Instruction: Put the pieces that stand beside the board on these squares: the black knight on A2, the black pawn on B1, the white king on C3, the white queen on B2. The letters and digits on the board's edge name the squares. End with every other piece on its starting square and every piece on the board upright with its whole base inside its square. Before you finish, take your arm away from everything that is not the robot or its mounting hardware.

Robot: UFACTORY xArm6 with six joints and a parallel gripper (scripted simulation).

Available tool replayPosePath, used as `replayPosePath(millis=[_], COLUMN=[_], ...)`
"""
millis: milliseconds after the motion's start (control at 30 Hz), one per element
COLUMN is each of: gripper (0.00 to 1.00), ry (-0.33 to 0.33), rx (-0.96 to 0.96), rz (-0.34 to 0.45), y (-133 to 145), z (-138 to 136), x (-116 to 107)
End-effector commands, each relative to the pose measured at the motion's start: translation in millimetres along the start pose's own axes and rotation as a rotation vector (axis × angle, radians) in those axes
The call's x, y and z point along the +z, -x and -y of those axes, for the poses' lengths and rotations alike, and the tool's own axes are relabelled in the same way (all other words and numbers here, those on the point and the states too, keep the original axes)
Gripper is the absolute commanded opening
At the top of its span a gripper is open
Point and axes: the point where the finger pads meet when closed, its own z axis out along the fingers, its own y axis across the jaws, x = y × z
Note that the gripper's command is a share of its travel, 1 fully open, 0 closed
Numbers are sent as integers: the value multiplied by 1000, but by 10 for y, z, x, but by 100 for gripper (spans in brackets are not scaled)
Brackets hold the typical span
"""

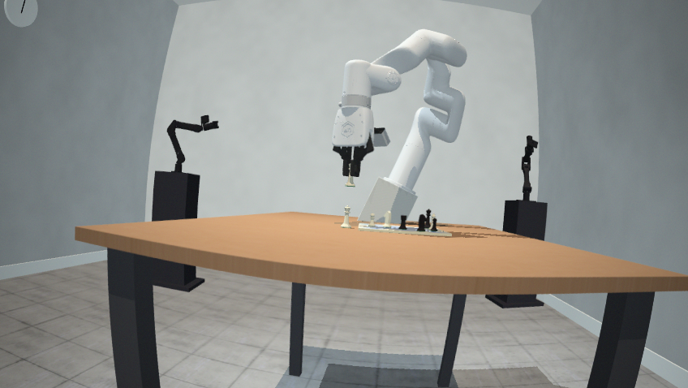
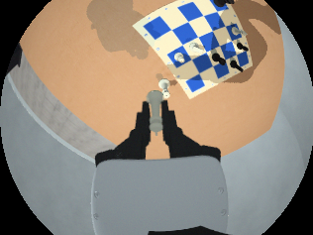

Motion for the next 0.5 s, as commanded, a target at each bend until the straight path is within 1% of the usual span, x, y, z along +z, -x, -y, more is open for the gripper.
replayPosePath(millis=[0, 100, 167, 233, 333, 367, 467], gripper=[0, 0, 0, 0, 0, 0, 0], ry=[-1, -2, -2, -4, -9, -9, -13], rx=[-108, -308, -308, -466, -585, -630, -769], rz=[5, 6, 6, 5, 0, 0, -7], y=[-31, -126, -126, -218, -385, -385, -555], z=[-109, -296, -296, -458, -713, -713, -936], x=[-30, -44, -44, -56, -70, -70, -80])
